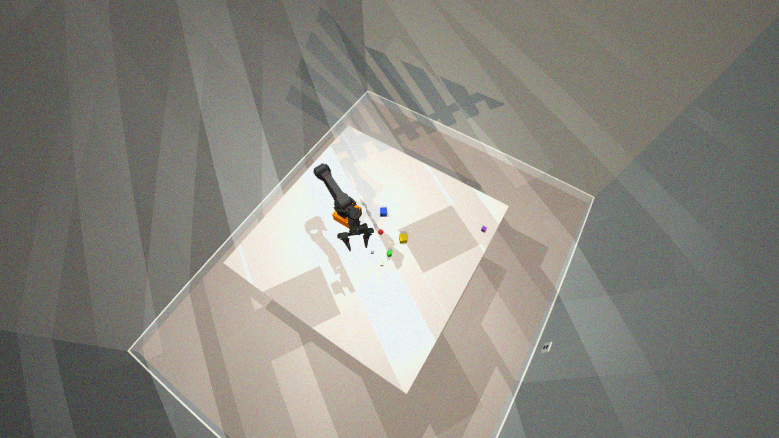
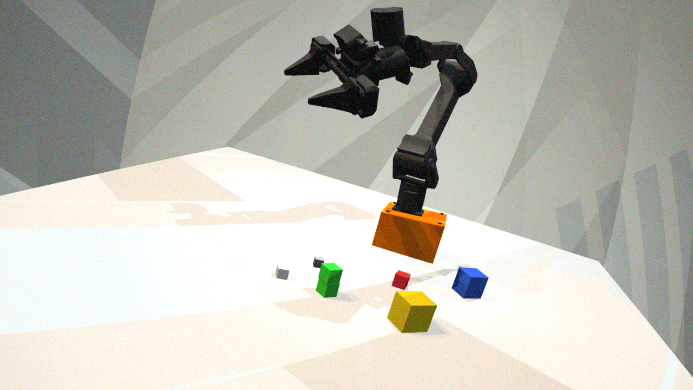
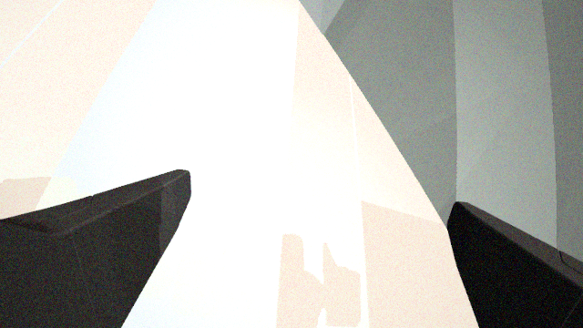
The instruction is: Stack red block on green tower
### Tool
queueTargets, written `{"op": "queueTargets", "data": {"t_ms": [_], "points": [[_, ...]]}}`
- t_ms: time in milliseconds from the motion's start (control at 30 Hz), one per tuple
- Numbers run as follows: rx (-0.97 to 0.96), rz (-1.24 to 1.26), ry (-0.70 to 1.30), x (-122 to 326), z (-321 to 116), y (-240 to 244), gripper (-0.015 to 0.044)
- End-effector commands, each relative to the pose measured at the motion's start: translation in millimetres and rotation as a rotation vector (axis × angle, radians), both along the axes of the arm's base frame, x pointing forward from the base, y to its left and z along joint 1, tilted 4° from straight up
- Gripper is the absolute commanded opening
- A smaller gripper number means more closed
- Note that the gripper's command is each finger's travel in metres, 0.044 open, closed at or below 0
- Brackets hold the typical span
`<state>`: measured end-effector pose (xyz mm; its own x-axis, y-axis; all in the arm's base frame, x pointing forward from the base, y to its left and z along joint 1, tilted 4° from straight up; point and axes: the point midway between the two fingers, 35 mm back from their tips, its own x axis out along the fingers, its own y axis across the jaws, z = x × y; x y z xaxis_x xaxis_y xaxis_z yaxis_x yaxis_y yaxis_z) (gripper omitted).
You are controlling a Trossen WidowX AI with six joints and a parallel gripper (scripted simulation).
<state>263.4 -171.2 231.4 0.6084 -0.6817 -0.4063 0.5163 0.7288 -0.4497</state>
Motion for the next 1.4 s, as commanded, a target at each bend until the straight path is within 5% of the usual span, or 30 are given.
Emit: {"op": "queueTargets", "data": {"t_ms": [0,400,800,1367], "points": [[0.081,0.074,0.074,16.5,-23.9,21.6,0.0440],[0.432,0.228,0.381,34.2,-118.5,113.8,0.0440],[0.696,0.183,0.823,-11.7,-194.2,206.3,0.0440],[0.711,0.163,0.867,-14.9,-237.2,209.8,0.0440]]}}
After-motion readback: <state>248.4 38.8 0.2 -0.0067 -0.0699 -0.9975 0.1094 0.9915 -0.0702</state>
